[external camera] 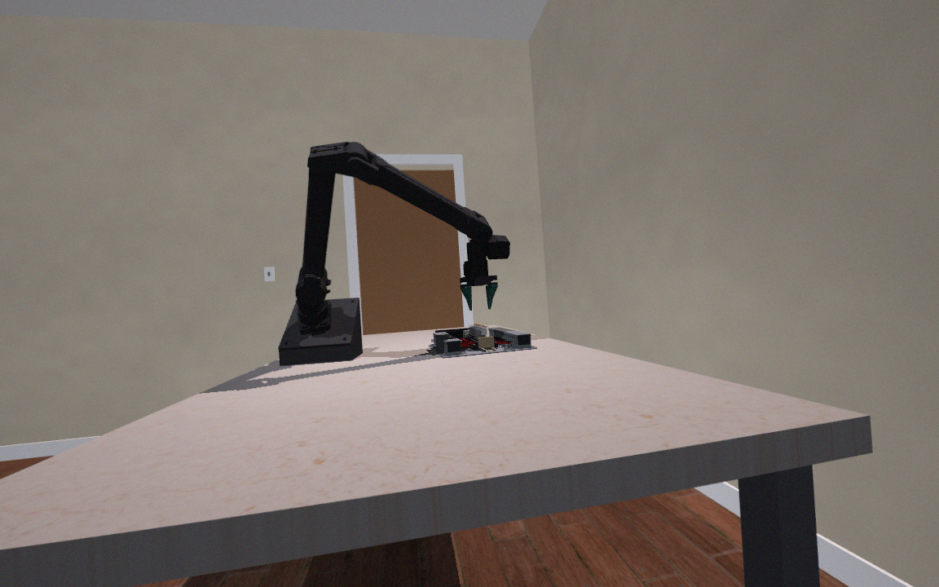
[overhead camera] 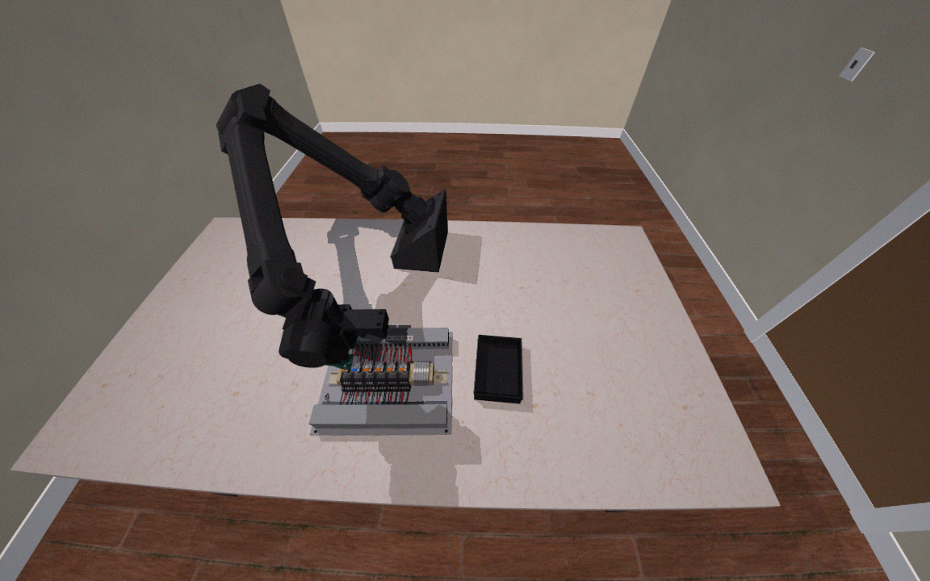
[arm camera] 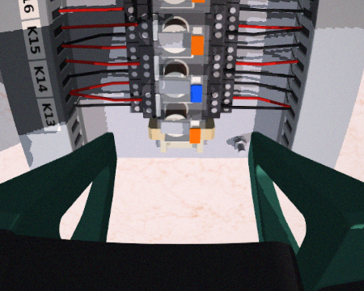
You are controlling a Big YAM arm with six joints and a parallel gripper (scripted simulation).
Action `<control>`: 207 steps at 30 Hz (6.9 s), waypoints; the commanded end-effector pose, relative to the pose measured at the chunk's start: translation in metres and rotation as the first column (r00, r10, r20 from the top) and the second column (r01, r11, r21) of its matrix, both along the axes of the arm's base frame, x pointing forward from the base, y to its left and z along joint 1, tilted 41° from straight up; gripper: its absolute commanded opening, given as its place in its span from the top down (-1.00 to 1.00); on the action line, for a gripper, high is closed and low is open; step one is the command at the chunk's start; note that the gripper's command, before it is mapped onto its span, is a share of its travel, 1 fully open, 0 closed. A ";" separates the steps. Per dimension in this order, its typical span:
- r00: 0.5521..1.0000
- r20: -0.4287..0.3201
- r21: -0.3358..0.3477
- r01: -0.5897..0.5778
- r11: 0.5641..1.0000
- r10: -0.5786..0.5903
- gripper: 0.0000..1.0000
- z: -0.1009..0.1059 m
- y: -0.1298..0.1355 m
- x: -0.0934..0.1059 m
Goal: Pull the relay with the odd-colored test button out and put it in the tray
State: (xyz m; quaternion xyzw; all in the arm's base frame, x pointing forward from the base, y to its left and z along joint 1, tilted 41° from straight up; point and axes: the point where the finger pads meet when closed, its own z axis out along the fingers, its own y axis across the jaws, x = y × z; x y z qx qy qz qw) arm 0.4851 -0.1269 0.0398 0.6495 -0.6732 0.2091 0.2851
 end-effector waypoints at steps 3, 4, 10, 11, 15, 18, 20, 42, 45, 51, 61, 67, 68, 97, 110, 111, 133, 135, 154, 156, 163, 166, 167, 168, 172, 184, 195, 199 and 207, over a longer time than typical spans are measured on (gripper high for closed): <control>1.000 0.024 0.001 0.001 1.000 -0.001 -0.17 0.007 0.004 0.015; 1.000 0.022 0.001 0.003 1.000 -0.003 -0.17 0.006 0.003 0.015; 1.000 0.018 0.001 0.009 1.000 -0.009 -0.17 0.005 0.001 0.012; 1.000 0.018 0.001 0.010 1.000 -0.010 -0.17 0.005 0.000 0.011; 1.000 0.017 0.001 0.011 1.000 -0.011 -0.17 0.005 0.000 0.011; 1.000 0.017 0.001 0.012 1.000 -0.012 -0.17 0.004 0.000 0.011; 1.000 0.017 0.001 0.012 1.000 -0.012 -0.17 0.004 0.000 0.011; 1.000 0.002 0.002 0.009 1.000 -0.009 -0.17 -0.013 -0.014 0.002; 1.000 -0.001 0.001 0.008 1.000 -0.008 -0.17 -0.021 -0.021 -0.001; 1.000 -0.004 0.001 0.007 1.000 -0.007 -0.17 -0.030 -0.029 -0.003; 1.000 0.003 0.001 0.005 1.000 -0.005 -0.17 -0.034 -0.034 -0.003; 1.000 0.008 0.001 0.001 1.000 -0.001 -0.17 -0.031 -0.033 -0.001; 1.000 0.009 0.001 0.001 1.000 -0.001 -0.17 -0.030 -0.033 0.000; 1.000 0.013 0.000 -0.002 1.000 0.002 -0.17 -0.027 -0.032 0.002; 1.000 0.022 0.000 0.001 1.000 -0.001 -0.17 -0.019 -0.034 0.005; 1.000 0.022 0.000 0.002 1.000 -0.002 -0.17 -0.019 -0.034 0.005; 1.000 0.025 -0.001 0.003 1.000 -0.003 -0.17 -0.017 -0.035 0.006; 1.000 0.025 -0.001 0.003 1.000 -0.003 -0.17 -0.017 -0.035 0.006; 0.999 0.033 -0.001 0.005 1.000 -0.005 -0.17 -0.012 -0.036 0.008; 0.999 0.036 -0.002 0.005 1.000 -0.005 -0.17 -0.010 -0.037 0.009; 0.999 0.037 -0.002 0.006 1.000 -0.006 -0.17 -0.011 -0.037 0.011; 0.999 0.037 -0.002 0.006 1.000 -0.006 -0.17 -0.011 -0.037 0.011; 0.999 0.037 -0.002 0.006 1.000 -0.006 -0.17 -0.011 -0.037 0.011; 0.999 0.036 -0.002 0.006 1.000 -0.006 -0.17 -0.012 -0.037 0.011; 0.999 0.036 -0.002 0.006 1.000 -0.006 -0.17 -0.012 -0.037 0.011; 0.999 0.035 -0.002 0.006 1.000 -0.006 -0.17 -0.013 -0.037 0.011; 0.999 0.035 -0.001 0.006 1.000 -0.006 -0.17 -0.013 -0.038 0.011; 0.999 0.035 -0.002 0.006 1.000 -0.006 -0.17 -0.016 -0.038 0.010; 1.000 0.022 -0.001 0.006 1.000 -0.006 -0.17 -0.028 -0.041 0.006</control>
